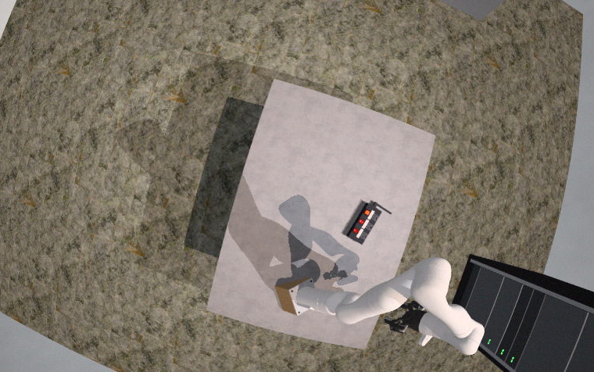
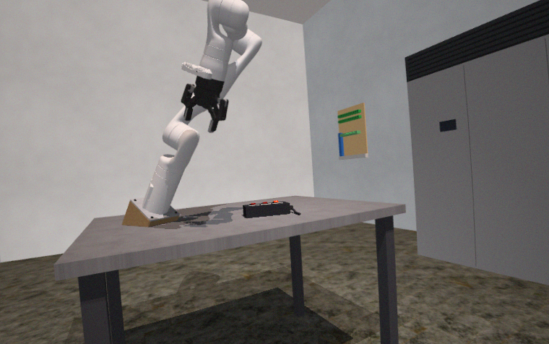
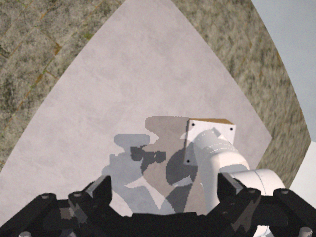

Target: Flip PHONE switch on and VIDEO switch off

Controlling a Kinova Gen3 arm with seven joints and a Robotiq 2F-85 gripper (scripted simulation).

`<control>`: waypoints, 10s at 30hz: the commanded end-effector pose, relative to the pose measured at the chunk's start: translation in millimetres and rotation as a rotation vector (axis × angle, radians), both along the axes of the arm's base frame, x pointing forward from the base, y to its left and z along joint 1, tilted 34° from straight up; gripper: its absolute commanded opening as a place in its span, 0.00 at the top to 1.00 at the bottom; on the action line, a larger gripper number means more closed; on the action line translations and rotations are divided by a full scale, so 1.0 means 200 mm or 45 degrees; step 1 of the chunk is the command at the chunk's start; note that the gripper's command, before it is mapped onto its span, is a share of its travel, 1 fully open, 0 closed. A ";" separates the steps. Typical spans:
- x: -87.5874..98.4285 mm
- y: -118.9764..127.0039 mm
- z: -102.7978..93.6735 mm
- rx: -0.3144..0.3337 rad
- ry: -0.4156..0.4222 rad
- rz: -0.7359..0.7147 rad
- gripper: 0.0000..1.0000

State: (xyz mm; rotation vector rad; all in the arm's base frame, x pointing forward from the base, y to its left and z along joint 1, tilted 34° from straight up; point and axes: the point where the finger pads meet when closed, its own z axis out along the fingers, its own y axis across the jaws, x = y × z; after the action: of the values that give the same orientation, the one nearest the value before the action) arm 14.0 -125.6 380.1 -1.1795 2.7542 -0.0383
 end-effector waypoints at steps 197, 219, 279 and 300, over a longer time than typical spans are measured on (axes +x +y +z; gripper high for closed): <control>1.79 0.48 -0.62 -0.293 -0.533 -1.158 0.00; 1.85 0.50 -0.69 -0.270 -0.536 -1.215 1.00; 1.90 0.44 -0.81 -0.271 -0.536 -1.215 1.00; 1.92 0.41 -0.87 -0.271 -0.536 -1.215 1.00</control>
State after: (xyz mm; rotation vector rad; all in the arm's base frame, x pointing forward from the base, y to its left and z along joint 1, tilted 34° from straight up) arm 398.8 -44.5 207.0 0.2069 2.6619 -0.6021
